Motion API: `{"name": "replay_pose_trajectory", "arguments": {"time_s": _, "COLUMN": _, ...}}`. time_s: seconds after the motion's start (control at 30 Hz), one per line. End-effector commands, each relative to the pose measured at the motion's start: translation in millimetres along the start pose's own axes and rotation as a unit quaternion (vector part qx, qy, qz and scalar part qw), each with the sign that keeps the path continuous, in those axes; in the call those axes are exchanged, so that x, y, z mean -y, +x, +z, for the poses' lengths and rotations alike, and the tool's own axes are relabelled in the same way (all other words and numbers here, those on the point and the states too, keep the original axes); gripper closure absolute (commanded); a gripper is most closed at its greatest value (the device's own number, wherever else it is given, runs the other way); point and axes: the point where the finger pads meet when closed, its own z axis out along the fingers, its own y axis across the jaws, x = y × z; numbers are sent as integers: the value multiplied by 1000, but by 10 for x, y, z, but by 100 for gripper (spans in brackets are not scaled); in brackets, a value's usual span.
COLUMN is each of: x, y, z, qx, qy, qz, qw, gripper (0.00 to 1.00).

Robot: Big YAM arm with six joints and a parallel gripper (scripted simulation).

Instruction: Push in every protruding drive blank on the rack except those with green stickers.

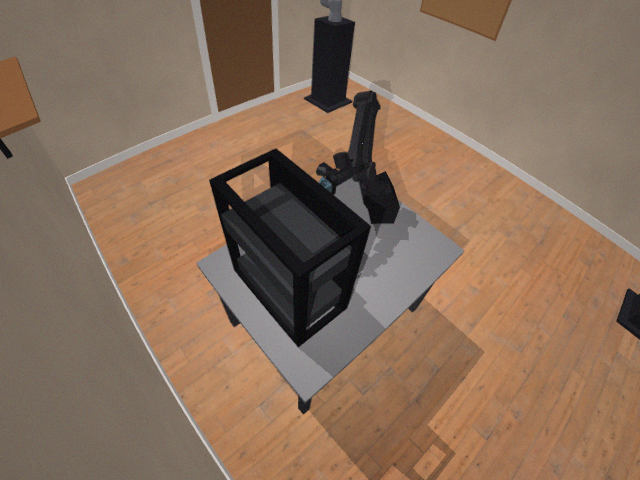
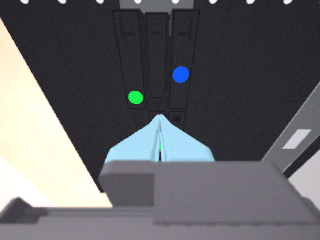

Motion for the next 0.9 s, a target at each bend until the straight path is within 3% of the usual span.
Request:
{"name": "replay_pose_trajectory", "arguments": {"time_s": 0.0, "x": -275, "y": -96, "z": 161, "qx": 12, "qy": -25, "qz": 13, "qw": 1000, "gripper": 100}}
{"name": "replay_pose_trajectory", "arguments": {"time_s": 0.23, "x": -198, "y": -132, "z": 106, "qx": 12, "qy": -17, "qz": 10, "qw": 1000, "gripper": 100}}
{"name": "replay_pose_trajectory", "arguments": {"time_s": 0.3, "x": 37, "y": -96, "z": -22, "qx": 3, "qy": 1, "qz": 4, "qw": 1000, "gripper": 100}}
{"name": "replay_pose_trajectory", "arguments": {"time_s": 0.6, "x": 220, "y": -353, "z": -177, "qx": 3, "qy": 1, "qz": 5, "qw": 1000, "gripper": 100}}
{"name": "replay_pose_trajectory", "arguments": {"time_s": 0.87, "x": 246, "y": -384, "z": -196, "qx": 3, "qy": 2, "qz": 5, "qw": 1000, "gripper": 100}}
